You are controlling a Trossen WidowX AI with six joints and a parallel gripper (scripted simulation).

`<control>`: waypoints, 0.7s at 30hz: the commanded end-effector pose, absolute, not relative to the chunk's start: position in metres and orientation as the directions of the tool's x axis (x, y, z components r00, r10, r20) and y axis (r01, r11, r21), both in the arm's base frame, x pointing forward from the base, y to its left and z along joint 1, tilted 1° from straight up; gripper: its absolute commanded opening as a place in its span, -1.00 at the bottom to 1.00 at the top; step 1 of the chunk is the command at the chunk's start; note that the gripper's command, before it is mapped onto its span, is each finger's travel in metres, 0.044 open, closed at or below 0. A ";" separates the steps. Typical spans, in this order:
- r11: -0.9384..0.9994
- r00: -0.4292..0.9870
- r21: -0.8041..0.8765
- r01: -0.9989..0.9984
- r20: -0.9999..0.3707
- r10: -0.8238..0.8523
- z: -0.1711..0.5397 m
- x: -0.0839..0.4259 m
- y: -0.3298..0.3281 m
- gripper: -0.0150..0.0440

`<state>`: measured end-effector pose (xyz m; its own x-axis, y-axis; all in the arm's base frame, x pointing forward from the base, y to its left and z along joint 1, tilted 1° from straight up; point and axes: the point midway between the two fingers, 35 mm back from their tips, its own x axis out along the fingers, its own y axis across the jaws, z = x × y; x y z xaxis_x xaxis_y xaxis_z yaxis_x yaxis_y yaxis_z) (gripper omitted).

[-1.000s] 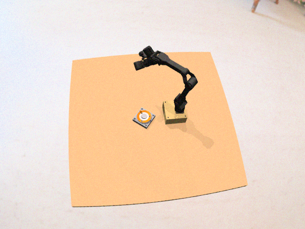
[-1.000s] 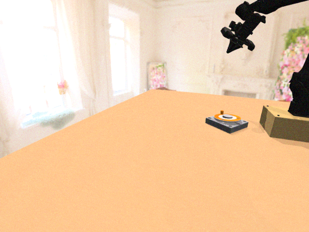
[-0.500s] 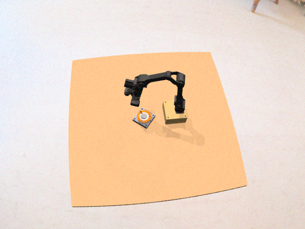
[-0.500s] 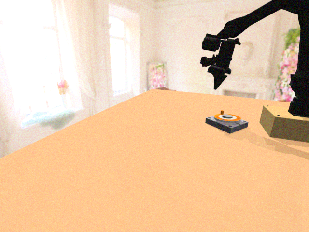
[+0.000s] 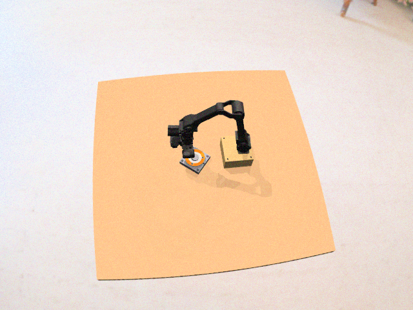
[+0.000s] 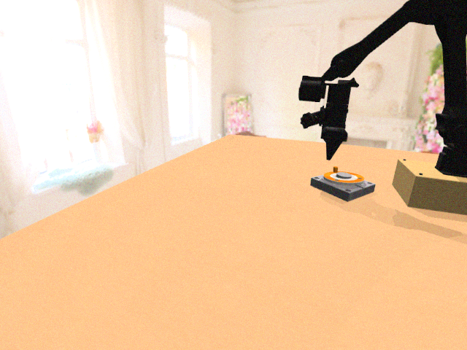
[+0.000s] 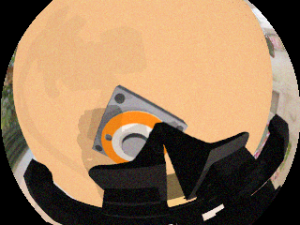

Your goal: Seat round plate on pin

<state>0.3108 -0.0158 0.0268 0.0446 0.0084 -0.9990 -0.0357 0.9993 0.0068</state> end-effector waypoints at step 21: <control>0.999 0.020 0.002 -0.042 -1.000 0.002 -0.001 0.289 -0.029 -0.49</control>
<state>0.2951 -0.0257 0.0010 0.0295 0.0087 -0.9995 -0.0397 0.9992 0.0075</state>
